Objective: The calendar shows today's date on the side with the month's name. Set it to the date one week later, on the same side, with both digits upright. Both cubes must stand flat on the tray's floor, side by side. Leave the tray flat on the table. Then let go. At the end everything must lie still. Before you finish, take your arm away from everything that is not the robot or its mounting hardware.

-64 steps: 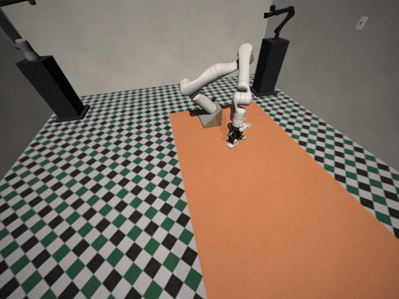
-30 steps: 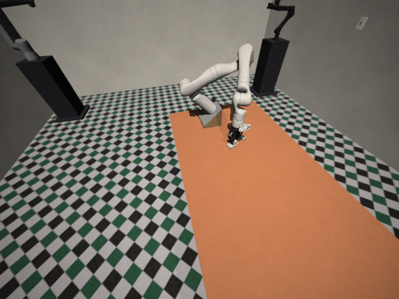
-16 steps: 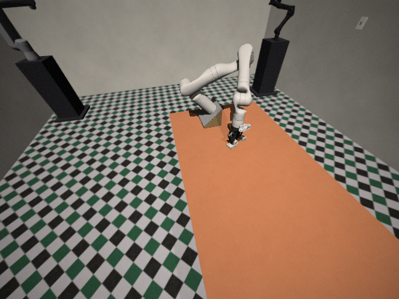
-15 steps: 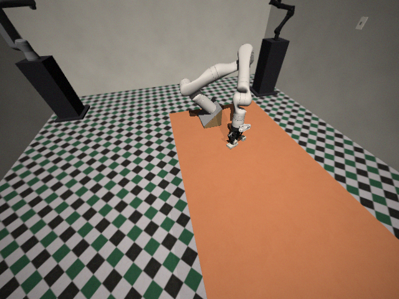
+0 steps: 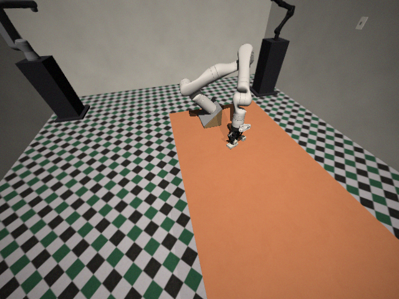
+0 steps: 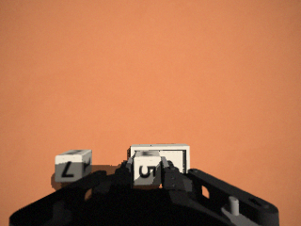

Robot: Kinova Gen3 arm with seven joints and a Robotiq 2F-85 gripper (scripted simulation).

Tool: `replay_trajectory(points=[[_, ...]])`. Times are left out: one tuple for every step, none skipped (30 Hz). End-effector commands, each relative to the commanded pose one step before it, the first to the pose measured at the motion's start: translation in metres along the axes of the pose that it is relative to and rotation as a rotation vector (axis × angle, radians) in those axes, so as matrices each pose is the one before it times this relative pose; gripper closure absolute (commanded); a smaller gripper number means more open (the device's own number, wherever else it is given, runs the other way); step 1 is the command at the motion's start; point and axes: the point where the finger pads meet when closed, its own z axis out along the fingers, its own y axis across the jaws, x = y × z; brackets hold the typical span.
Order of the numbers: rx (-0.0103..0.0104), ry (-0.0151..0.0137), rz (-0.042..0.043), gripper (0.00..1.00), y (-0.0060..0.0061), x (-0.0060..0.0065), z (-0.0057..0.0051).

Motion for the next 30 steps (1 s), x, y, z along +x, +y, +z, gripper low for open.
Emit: replay_trajectory(points=[[0.00064, 0.00154, -0.00017, 0.74, -0.00022, 0.00046, -0.00065], [0.0, 0.0, 0.0, 0.74, 0.0, 0.0, 0.0], [0.0, 0.0, 0.0, 0.74, 0.0, 0.0, 0.0], [0.0, 0.0, 0.0, 0.74, 0.0, 0.0, 0.0], [0.0, 0.0, 0.0, 0.7, 0.0, 0.0, 0.0], [0.0, 0.0, 0.0, 0.7, 0.0, 0.0, 0.0], [0.0, 0.0, 0.0, 0.7, 0.0, 0.0, 0.0], [0.0, 0.0, 0.0, 0.66, 0.0, 0.0, 0.0], [0.0, 0.0, 0.0, 0.66, 0.0, 0.0, 0.0], [0.0, 0.0, 0.0, 0.66, 0.0, 0.0, 0.0], [0.0, 0.0, 0.0, 0.62, 0.0, 0.0, 0.0], [0.0, 0.0, 0.0, 0.62, 0.0, 0.0, 0.0], [0.0, 0.0, 0.0, 0.62, 0.0, 0.0, 0.0], [0.0, 0.0, 0.0, 0.58, 0.0, 0.0, 0.0], [0.0, 0.0, 0.0, 0.58, 0.0, 0.0, 0.0], [0.0, 0.0, 0.0, 0.58, 0.0, 0.0, 0.0], [0.0, 0.0, 0.0, 0.54, 0.0, 0.0, 0.0], [0.0, 0.0, 0.0, 0.54, 0.0, 0.0, 0.0], [0.0, 0.0, 0.0, 0.54, 0.0, 0.0, 0.0], [0.0, 0.0, 0.0, 0.54, 0.0, 0.0, 0.0], [0.0, 0.0, 0.0, 0.54, 0.0, 0.0, 0.0], [0.0, 0.0, 0.0, 0.54, 0.0, 0.0, 0.0], [0.0, 0.0, 0.0, 0.54, 0.0, 0.0, 0.0], [0.0, 0.0, 0.0, 0.54, 0.0, 0.0, 0.0], [0.0, 0.0, 0.0, 0.54, 0.0, 0.0, 0.0], [0.0, 0.0, 0.0, 0.54, 0.0, 0.0, 0.0], [0.0, 0.0, 0.0, 0.54, 0.0, 0.0, 0.0], [0.0, 0.0, 0.0, 0.54, 0.0, 0.0, -0.00003], [0.0, 0.0, 0.0, 0.54, 0.0, 0.0, -0.0002], [0.0, 0.0, 0.0, 0.54, 0.0, 0.0, -0.00051]])
